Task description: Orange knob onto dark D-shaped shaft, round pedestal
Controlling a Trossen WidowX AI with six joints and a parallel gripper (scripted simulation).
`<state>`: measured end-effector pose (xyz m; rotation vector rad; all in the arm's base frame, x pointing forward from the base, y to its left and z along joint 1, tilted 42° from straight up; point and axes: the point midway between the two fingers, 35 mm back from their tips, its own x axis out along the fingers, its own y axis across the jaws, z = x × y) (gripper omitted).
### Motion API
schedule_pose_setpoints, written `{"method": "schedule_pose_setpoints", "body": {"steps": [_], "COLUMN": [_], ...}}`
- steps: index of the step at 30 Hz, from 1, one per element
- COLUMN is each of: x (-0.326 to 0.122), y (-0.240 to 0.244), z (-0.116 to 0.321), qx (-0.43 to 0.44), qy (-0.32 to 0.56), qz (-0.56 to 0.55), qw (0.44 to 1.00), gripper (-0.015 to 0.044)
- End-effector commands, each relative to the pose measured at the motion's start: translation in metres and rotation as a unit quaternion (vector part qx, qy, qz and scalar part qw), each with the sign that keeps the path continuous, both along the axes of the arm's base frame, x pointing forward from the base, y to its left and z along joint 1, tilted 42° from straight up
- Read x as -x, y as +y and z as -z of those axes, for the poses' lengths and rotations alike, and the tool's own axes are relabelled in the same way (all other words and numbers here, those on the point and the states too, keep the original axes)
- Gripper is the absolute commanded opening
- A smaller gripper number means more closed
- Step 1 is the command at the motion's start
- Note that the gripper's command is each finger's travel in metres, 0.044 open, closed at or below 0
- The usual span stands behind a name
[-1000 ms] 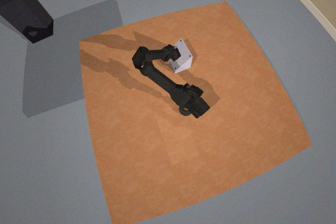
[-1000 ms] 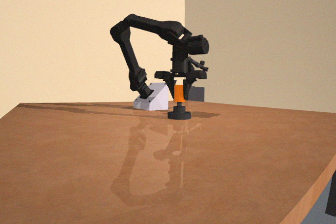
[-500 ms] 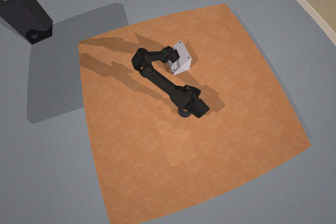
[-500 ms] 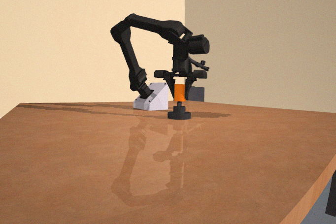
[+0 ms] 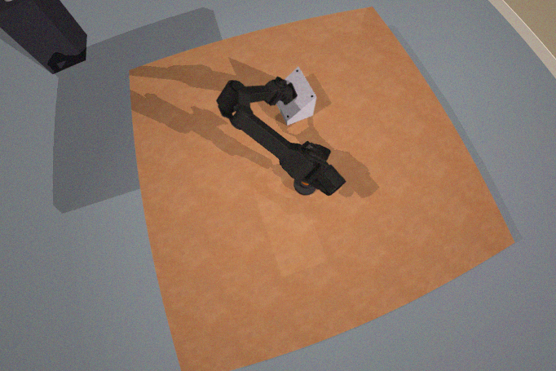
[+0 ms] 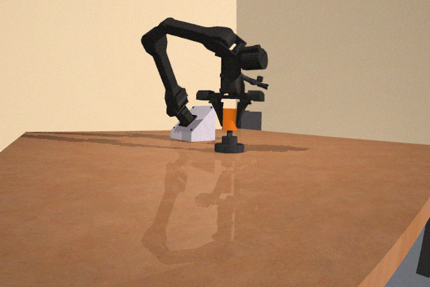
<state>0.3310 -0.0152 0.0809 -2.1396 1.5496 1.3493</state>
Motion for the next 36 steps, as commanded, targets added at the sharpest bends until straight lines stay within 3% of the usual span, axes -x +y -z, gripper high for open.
{"method": "schedule_pose_setpoints", "body": {"steps": [1, 33, 36], "x": [-0.001, -0.002, -0.002], "y": [-0.001, -0.012, -0.012], "z": [0.001, 0.013, 0.013], "qx": [0.000, -0.002, -0.002], "qy": [-0.002, -0.003, -0.003], "qz": [-0.004, 0.002, 0.002], "qw": [1.000, 1.000, 1.000], "gripper": [0.0000, 0.0000, 0.0079]}}
